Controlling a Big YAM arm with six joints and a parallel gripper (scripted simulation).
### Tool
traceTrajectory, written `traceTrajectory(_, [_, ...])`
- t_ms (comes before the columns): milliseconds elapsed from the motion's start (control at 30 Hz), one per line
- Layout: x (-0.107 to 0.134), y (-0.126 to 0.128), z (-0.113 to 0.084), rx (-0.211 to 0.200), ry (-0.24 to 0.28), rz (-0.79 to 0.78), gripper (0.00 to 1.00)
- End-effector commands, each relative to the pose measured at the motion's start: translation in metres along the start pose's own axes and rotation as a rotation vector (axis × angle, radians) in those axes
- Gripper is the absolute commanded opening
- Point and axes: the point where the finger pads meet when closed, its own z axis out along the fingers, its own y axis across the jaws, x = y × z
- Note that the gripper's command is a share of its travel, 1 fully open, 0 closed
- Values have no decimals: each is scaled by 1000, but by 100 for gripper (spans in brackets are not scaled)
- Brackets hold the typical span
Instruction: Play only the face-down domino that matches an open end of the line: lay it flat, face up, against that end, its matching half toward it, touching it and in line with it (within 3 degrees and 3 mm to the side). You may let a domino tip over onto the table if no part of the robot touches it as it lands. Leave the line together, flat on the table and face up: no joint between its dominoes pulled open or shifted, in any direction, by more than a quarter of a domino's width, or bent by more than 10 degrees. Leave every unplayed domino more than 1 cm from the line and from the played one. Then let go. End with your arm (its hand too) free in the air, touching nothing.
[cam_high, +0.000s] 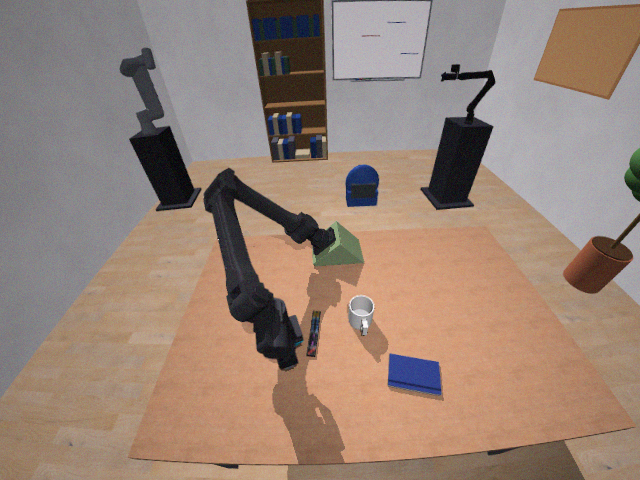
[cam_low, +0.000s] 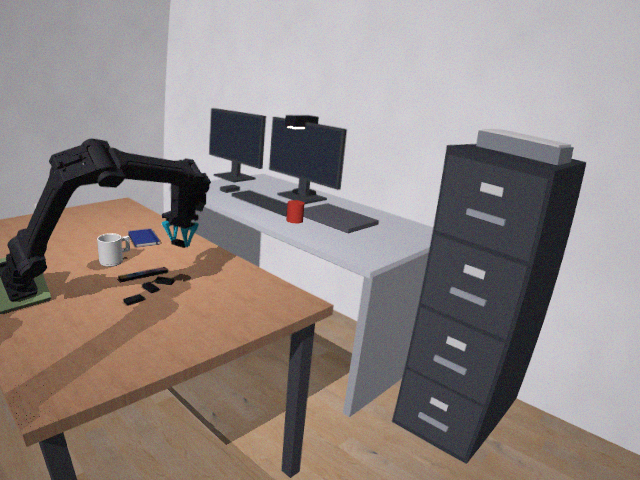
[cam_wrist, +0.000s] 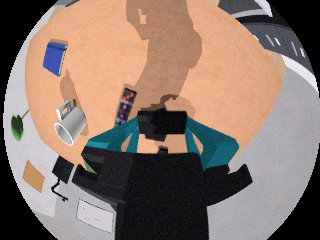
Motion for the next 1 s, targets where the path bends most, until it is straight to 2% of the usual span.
traceTrajectory(0, [-8,-7,-23,9,-38,17,52])
traceTrajectory(167, [-16,-14,-46,17,-72,34,52])
traceTrajectory(400, [-16,-14,-46,17,-72,34,52])
traceTrajectory(433, [-6,0,-13,2,-6,32,52])
traceTrajectory(733, [-62,39,-44,16,-79,318,52])
traceTrajectory(967, [-62,39,-44,16,-79,318,52])
